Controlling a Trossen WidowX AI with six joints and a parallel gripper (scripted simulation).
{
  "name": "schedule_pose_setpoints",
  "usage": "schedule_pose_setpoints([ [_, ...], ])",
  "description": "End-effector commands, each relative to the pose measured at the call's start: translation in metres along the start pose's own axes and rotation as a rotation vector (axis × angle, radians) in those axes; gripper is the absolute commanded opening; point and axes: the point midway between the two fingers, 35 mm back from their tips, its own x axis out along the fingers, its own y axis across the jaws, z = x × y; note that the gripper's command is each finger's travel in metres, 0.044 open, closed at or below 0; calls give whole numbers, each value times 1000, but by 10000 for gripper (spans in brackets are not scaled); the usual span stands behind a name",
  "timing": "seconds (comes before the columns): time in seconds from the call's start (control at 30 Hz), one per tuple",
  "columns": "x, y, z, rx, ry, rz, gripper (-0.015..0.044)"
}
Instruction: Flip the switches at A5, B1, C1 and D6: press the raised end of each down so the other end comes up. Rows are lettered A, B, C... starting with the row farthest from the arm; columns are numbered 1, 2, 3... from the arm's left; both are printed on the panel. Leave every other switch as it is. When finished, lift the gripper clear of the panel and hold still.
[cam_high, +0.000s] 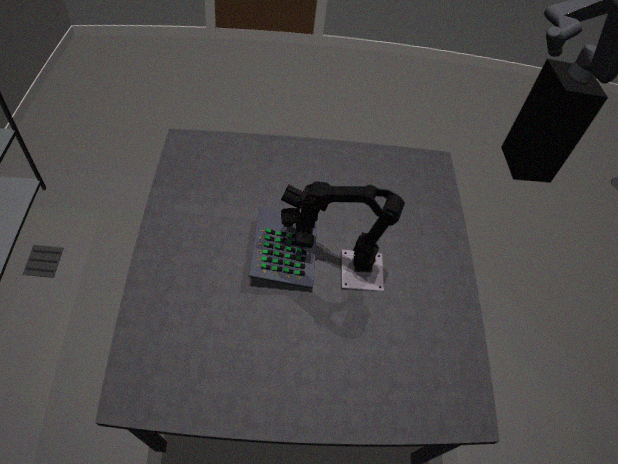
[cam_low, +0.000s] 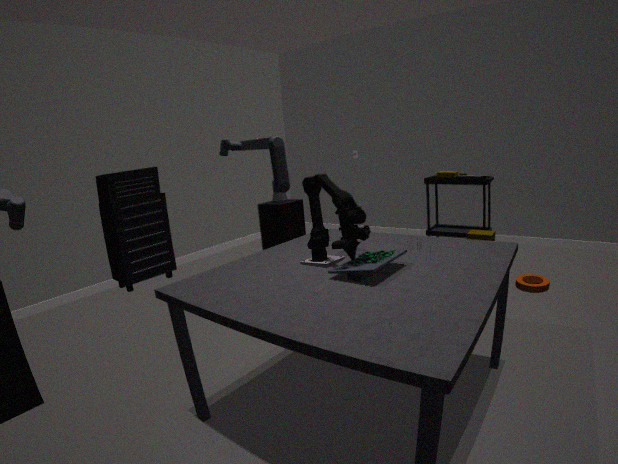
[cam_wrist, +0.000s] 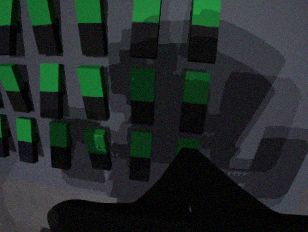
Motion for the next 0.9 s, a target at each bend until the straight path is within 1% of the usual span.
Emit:
schedule_pose_setpoints([
  [0.0,1,0,-1,2,3,-2,0],
  [0.87,4,0,-1,2,3,-2,0],
])
